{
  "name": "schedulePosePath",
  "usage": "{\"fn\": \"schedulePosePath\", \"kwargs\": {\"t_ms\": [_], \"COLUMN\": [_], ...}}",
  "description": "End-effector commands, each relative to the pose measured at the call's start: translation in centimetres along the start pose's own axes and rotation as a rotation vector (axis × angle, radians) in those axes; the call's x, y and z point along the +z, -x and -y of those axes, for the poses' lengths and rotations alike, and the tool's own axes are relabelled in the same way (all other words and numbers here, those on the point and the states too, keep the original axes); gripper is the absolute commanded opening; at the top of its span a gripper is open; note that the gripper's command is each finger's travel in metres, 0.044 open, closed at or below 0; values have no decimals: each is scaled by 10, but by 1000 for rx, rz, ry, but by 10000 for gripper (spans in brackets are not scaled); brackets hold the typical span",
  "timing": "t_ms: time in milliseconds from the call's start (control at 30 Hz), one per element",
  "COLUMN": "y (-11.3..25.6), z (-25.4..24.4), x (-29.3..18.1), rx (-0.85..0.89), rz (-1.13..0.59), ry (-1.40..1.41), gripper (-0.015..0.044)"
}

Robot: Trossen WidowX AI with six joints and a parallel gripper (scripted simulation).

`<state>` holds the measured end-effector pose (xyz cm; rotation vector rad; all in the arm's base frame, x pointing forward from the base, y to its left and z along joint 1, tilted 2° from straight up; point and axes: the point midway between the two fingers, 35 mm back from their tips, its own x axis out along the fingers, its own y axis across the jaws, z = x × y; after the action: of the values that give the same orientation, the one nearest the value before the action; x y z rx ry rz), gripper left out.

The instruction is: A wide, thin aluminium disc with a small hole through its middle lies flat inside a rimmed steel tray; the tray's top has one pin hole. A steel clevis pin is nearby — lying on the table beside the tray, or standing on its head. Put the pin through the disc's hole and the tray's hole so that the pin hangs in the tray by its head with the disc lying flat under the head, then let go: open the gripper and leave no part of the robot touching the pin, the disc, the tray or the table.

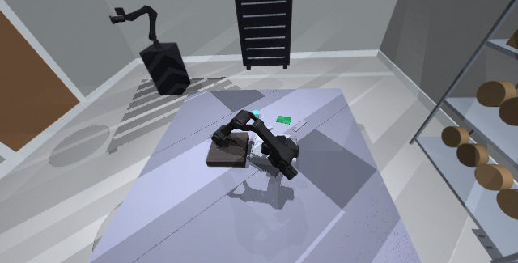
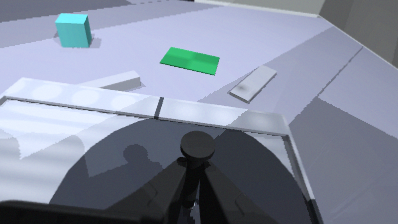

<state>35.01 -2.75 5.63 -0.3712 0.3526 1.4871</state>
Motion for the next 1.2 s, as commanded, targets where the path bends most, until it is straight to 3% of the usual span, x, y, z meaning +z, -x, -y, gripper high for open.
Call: {"fn": "schedulePosePath", "kwargs": {"t_ms": [0,1167], "y": [-1,-3], "z": [-1,5], "x": [-3,0], "rx": [4,10], "rz": [12,-23], "ry": [-9,-23], "gripper": [0,0]}}
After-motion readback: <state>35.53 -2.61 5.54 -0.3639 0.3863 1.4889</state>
